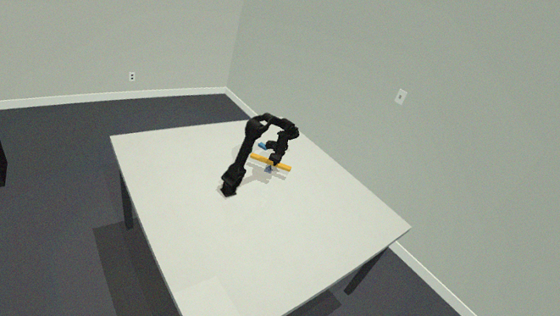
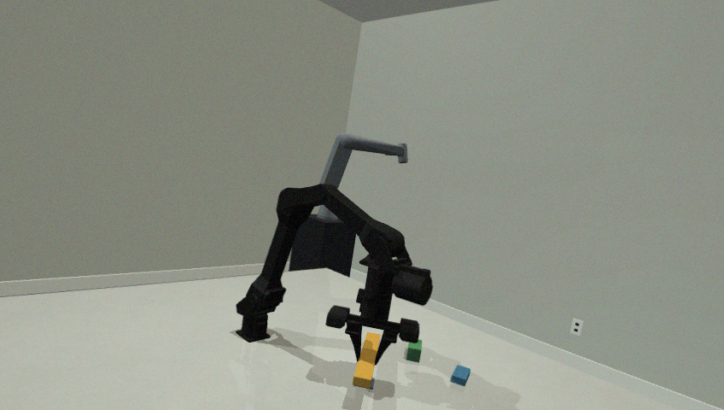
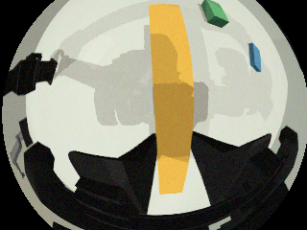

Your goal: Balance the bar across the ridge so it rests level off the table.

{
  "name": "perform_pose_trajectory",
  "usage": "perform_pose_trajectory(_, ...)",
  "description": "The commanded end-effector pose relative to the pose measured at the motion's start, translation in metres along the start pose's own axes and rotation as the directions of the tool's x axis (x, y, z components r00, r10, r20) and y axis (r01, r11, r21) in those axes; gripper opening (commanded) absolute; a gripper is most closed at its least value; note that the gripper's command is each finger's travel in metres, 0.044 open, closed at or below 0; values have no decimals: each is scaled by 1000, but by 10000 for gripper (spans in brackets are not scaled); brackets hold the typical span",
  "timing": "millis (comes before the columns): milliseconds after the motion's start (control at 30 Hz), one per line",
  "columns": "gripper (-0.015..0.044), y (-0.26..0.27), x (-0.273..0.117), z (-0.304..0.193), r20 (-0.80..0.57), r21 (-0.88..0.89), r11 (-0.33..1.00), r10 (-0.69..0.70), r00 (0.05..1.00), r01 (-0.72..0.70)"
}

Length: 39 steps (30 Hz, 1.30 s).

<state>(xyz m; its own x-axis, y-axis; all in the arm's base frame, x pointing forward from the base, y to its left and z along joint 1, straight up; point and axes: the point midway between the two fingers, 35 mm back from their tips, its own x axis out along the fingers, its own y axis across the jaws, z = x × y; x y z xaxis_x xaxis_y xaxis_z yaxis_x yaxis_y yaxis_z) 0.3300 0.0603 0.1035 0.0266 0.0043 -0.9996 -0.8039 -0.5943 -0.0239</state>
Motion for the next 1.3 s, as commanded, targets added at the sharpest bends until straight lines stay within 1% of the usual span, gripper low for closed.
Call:
perform_pose_trajectory(0, 0, 0, 0, 0, 0, -4, 1000, -1, 1000, 1)
perform_pose_trajectory(1267, 0, 0, 3, 0, 0, -4, 1000, -1, 1000, 1)
